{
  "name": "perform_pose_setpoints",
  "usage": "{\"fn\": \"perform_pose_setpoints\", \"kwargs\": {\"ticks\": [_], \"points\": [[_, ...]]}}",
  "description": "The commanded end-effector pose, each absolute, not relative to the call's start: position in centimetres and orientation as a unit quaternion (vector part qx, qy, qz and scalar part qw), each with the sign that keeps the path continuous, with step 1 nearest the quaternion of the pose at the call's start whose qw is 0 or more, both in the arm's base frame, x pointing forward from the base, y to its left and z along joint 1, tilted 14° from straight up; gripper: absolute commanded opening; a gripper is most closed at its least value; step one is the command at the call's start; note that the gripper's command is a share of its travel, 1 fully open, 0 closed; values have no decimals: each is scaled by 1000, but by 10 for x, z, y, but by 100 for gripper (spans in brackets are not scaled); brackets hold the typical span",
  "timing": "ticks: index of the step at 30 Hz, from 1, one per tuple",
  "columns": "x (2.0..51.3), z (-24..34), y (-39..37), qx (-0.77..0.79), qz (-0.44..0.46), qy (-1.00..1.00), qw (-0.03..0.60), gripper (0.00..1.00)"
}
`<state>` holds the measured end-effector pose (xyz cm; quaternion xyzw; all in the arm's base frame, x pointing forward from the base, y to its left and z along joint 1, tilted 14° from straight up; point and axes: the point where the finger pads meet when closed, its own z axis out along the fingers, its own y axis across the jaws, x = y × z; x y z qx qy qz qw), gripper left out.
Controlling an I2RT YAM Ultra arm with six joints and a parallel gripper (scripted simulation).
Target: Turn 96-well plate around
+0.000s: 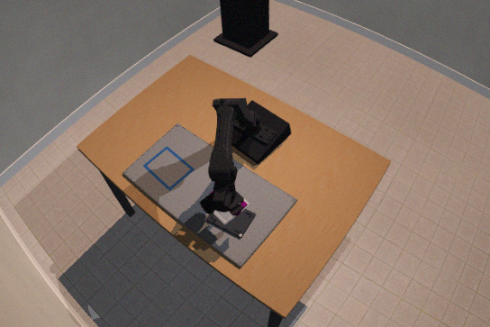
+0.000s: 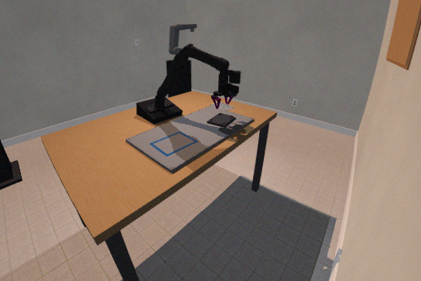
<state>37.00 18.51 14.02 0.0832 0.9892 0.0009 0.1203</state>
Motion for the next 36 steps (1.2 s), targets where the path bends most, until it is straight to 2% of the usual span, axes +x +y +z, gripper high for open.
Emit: {"fn": "perform_pose_setpoints", "kwargs": {"ticks": [1, 4, 36], "points": [[372, 163, 184, 88, 9, 986, 143, 0], [372, 163, 184, 88, 9, 986, 143, 0], [377, 157, 182, -367, -57, 920, 124, 0]]}}
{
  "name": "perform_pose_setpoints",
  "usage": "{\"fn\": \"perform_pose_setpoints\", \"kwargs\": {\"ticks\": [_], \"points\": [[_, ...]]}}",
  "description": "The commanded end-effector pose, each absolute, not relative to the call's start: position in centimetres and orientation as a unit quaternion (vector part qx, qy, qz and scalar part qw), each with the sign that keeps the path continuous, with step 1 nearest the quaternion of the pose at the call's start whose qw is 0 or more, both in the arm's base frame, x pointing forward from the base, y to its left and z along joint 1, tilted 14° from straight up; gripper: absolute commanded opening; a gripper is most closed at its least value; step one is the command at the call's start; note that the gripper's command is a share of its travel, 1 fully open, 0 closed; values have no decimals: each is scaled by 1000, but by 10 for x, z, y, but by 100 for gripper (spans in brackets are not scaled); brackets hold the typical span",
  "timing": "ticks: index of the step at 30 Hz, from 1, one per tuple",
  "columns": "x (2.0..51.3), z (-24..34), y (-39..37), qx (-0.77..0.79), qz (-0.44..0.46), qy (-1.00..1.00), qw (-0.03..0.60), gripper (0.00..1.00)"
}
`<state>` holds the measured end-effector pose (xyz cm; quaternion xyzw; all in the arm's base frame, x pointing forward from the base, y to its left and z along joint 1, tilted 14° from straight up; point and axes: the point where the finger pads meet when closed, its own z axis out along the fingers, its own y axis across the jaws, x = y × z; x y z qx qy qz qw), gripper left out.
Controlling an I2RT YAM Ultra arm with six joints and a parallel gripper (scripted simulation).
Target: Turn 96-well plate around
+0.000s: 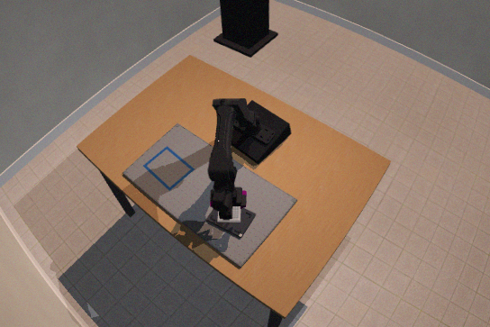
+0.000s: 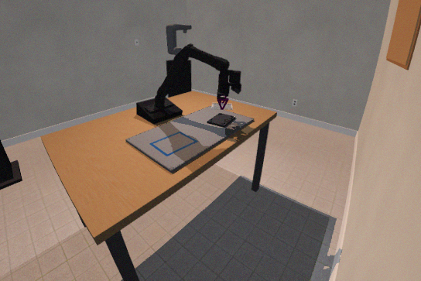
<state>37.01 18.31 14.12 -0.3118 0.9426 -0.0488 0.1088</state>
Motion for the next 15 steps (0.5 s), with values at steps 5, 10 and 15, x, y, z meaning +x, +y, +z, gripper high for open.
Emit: {"fn": "perform_pose_setpoints", "kwargs": {"ticks": [5, 10, 15], "points": [[375, 157, 184, -445, -66, 885, 120, 0], [375, 158, 185, -518, -76, 844, 116, 0], [375, 159, 186, -559, -81, 817, 113, 0]]}}
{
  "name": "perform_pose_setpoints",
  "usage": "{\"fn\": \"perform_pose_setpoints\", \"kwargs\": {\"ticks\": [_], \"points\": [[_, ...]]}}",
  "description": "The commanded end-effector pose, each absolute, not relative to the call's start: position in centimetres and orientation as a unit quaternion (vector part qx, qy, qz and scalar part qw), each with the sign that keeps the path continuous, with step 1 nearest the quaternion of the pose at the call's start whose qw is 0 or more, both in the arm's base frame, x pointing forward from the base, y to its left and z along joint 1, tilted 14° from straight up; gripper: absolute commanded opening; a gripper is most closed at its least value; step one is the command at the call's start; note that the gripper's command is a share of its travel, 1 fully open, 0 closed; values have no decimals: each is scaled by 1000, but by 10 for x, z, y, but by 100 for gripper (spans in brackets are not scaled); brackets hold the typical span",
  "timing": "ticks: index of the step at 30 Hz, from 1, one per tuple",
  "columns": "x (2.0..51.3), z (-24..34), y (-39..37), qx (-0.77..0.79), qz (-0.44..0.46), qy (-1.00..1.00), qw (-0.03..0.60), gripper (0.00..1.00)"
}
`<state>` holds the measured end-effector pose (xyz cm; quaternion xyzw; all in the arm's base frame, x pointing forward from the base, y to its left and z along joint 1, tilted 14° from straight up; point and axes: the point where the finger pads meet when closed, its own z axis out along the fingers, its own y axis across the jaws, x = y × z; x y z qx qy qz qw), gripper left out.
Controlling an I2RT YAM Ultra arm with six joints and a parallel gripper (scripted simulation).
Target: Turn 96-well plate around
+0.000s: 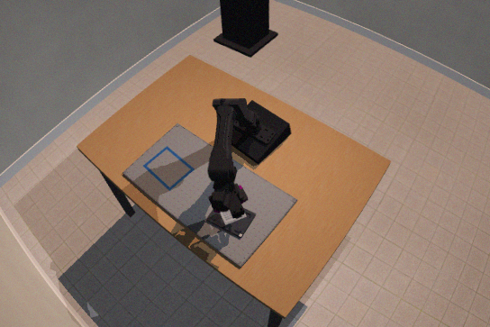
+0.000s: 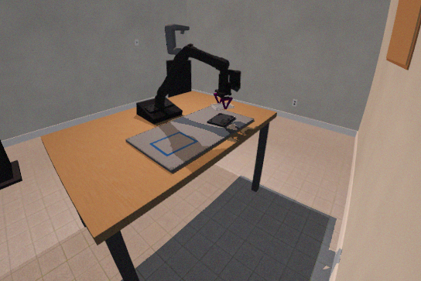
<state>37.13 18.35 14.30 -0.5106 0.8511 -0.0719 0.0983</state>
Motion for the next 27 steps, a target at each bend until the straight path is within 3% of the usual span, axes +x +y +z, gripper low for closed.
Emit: {"fn": "perform_pose_setpoints", "kwargs": {"ticks": [1, 12, 27], "points": [[375, 159, 186, -573, -83, 808, 113, 0], [374, 162, 188, -711, -103, 688, 100, 0], [371, 161, 190, -753, -108, 642, 93, 0]]}}
